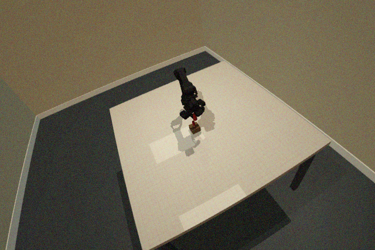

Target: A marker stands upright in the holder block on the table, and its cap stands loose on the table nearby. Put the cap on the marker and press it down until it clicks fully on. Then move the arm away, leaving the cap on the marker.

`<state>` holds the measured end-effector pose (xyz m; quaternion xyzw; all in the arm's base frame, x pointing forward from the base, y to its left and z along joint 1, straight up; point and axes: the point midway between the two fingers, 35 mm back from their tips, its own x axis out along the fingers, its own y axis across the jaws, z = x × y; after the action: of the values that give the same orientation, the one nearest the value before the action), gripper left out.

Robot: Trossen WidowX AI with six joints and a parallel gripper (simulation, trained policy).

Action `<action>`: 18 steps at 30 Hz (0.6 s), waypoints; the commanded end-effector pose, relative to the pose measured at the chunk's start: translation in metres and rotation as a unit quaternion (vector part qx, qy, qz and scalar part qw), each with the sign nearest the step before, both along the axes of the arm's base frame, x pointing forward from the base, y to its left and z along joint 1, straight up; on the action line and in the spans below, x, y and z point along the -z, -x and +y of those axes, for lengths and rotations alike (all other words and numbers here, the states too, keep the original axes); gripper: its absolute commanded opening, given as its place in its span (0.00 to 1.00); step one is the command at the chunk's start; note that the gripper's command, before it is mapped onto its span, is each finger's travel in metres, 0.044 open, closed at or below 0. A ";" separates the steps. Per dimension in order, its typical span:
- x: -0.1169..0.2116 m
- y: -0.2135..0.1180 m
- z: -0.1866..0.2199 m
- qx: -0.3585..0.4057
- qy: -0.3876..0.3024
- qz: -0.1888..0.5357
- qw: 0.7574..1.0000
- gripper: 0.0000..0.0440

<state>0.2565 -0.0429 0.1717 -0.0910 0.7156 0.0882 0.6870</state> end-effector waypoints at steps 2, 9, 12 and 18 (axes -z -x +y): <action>-0.004 0.001 -0.009 0.006 0.002 -0.002 1.000 0.06; 0.002 0.003 -0.014 0.014 -0.006 0.011 1.000 0.04; 0.007 0.004 -0.015 0.015 -0.010 0.018 1.000 0.04; 0.017 0.005 -0.016 0.016 -0.015 0.028 0.999 0.02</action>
<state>0.2523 -0.0592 0.1617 -0.0698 0.7289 0.0850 0.6758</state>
